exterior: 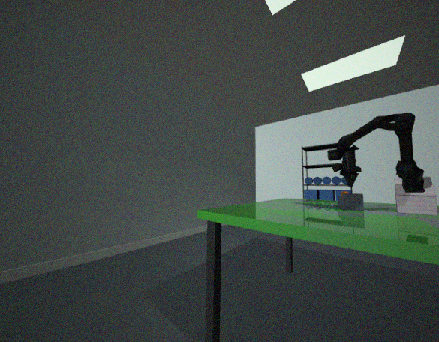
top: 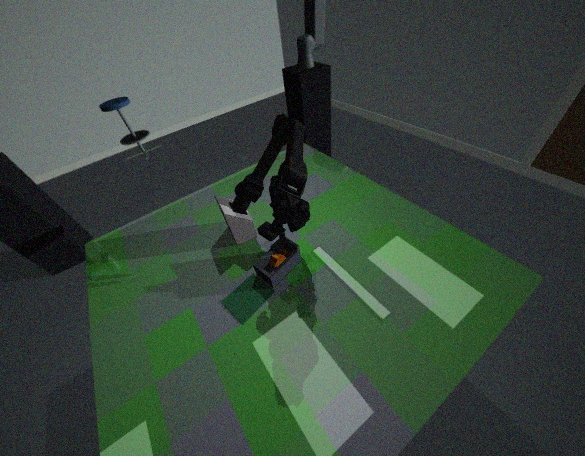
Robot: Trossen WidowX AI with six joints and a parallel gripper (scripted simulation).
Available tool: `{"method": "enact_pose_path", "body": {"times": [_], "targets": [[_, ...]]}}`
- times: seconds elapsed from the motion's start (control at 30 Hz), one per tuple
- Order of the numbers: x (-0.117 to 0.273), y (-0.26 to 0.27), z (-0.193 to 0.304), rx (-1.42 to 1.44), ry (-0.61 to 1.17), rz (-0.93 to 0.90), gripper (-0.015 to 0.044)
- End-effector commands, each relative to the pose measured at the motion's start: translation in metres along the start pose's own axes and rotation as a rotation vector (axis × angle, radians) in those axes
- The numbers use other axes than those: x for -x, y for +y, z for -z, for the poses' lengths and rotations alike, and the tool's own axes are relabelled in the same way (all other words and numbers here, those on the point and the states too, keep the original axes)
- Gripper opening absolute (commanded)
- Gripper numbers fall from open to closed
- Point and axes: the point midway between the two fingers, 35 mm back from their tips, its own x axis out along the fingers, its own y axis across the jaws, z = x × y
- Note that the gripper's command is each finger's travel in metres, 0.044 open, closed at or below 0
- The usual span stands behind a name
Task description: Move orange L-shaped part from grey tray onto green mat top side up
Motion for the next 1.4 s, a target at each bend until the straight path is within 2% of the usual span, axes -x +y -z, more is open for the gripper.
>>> {"method": "enact_pose_path", "body": {"times": [0.0, 0.97, 1.0, 1.1, 1.37], "targets": [[0.017, 0.000, 0.003, 0.006, 0.008, -0.003, 0.0180], [0.014, 0.000, 0.002, 0.000, 0.002, -0.005, 0.0180], [0.014, -0.001, 0.002, -0.019, 0.002, -0.005, 0.0206], [0.014, -0.008, 0.000, -0.176, 0.003, -0.003, 0.0280], [0.017, -0.047, -0.007, -0.984, 0.005, 0.004, 0.0280]]}}
